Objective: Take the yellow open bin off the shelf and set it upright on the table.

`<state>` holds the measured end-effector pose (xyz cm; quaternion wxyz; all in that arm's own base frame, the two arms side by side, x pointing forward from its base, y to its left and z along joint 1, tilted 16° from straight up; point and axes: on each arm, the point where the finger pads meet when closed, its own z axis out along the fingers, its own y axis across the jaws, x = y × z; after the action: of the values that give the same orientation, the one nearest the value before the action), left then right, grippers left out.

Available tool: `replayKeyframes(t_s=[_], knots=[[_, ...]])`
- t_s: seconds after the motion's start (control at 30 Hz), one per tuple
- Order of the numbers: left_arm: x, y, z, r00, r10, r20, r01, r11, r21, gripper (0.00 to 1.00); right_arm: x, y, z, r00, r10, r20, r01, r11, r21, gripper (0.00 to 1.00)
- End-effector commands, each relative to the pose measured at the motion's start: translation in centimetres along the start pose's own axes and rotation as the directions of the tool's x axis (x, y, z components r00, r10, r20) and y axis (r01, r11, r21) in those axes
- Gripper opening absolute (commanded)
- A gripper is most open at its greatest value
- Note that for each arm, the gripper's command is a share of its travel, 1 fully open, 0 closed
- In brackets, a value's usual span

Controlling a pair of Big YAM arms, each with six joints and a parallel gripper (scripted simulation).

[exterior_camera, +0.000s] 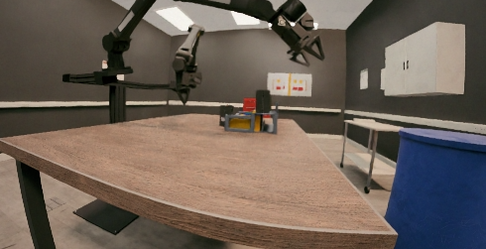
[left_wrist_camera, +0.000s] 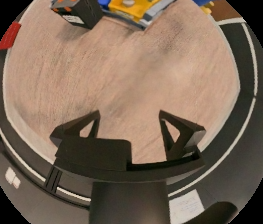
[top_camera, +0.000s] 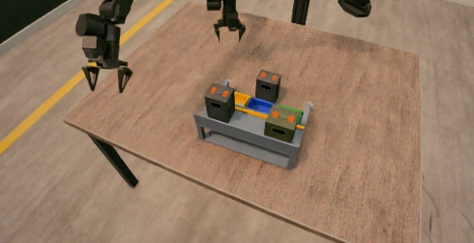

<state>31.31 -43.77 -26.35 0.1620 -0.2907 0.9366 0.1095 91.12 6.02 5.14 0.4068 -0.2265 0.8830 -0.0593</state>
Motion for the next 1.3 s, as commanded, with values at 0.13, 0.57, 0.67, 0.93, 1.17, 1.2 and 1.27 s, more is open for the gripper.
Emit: replayKeyframes(t_s=[0.13, 0.57, 0.67, 0.93, 1.17, 1.2, 1.27], knots=[[-0.1, -0.5, -0.6, 1.0, -0.003, -0.001, 0.003, 1.0, 0.012, 1.0, -1.1, -0.2, -0.7, 1.0, -0.003, 0.017, 0.003, 1.0, 0.005, 1.0], [-0.1, -1.4, -1.0, 1.0, -0.009, -0.003, 0.01, 1.0, 0.029, 1.0, -1.1, -0.2, -0.7, 1.0, -0.003, 0.017, 0.003, 1.0, 0.005, 1.0], [-0.1, -1.4, -1.0, 1.0, -0.009, -0.003, 0.01, 1.0, 0.029, 1.0, -1.1, -0.3, -0.7, 1.0, -0.002, 0.017, 0.002, 1.0, 0.006, 1.0], [-0.1, -1.4, -1.0, 1.0, -0.009, -0.003, 0.01, 1.0, 0.029, 1.0, -1.1, -2.6, -1.8, 1.0, 0.019, 0.024, -0.02, 0.999, 0.029, 1.0], [-0.1, -1.4, -1.0, 1.0, -0.009, -0.003, 0.01, 1.0, 0.029, 1.0, -0.9, -6.5, -3.8, 0.998, 0.054, 0.036, -0.056, 0.996, 0.067, 1.0], [-0.1, -1.4, -1.0, 1.0, -0.009, -0.003, 0.01, 1.0, 0.029, 1.0, -0.8, -7.5, -4.3, 0.997, 0.063, 0.039, -0.066, 0.995, 0.077, 1.0], [-0.1, -1.4, -1.0, 1.0, -0.009, -0.003, 0.01, 1.0, 0.029, 1.0, -0.6, -9.8, -5.6, 0.995, 0.083, 0.047, -0.087, 0.991, 0.101, 1.0]])
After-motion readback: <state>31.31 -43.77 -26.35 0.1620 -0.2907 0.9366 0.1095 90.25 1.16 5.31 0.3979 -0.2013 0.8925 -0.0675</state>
